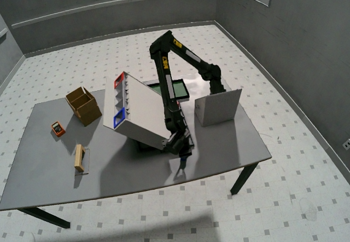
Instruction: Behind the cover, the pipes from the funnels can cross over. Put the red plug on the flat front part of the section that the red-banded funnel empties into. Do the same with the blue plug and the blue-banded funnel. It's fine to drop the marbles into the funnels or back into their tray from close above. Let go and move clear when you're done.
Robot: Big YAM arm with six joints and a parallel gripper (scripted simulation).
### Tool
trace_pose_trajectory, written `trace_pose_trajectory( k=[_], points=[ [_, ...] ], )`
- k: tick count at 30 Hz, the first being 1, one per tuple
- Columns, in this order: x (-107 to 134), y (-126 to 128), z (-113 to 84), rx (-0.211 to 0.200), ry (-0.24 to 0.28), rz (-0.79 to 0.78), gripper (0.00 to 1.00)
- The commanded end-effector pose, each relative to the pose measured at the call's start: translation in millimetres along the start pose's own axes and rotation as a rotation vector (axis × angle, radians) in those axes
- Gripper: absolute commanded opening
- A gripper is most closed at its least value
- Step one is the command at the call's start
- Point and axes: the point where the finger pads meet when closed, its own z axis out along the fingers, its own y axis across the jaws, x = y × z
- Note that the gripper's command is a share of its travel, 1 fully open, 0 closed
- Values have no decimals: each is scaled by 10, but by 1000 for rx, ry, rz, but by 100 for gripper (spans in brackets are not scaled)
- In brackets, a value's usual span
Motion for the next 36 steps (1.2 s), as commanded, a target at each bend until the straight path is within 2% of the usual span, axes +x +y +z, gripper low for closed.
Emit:
trace_pose_trajectory(
  k=[1,21,36],
  points=[
    [-37,21,80,-3,2,5,63],
    [-14,8,362,-1,4,3,63],
    [-37,14,345,-4,-1,8,63]
  ],
)
